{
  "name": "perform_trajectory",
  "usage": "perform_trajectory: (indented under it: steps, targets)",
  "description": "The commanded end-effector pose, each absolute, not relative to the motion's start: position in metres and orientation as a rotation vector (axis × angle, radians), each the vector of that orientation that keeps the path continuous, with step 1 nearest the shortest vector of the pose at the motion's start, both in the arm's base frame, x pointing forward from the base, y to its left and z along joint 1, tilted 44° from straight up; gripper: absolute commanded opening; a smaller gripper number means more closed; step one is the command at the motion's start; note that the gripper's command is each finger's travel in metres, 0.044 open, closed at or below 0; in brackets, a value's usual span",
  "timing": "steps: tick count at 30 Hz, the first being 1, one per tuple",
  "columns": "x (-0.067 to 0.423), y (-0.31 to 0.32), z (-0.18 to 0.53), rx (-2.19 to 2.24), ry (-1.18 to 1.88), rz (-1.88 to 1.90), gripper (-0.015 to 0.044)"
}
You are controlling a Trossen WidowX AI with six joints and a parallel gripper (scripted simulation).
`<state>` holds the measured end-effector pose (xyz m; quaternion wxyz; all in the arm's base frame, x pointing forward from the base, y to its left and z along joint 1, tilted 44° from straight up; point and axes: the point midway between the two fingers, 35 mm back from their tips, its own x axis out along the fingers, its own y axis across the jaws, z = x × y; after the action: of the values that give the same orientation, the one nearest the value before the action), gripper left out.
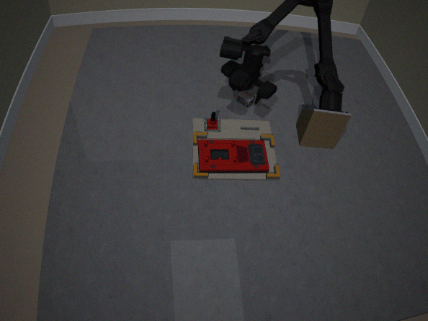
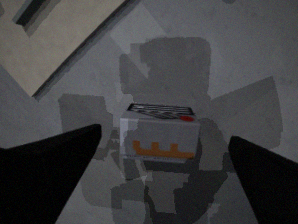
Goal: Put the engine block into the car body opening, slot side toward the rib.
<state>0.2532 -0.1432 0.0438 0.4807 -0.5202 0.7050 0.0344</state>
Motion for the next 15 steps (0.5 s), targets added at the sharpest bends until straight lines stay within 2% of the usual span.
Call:
perform_trajectory:
  steps: [1, 7, 14, 15]
  targets:
    - [0.2506, -0.147, 0.0368, -1.268, 1.731, 0.097, 0.044]
    - [0.2501, -0.1519, 0.0322, -1.271, 1.731, 0.096, 0.044]
    - [0.2501, -0.1519, 0.0322, -1.271, 1.731, 0.096, 0.0256]
    - [0.2501, -0.1519, 0.0322, -1.271, 1.731, 0.096, 0.025]
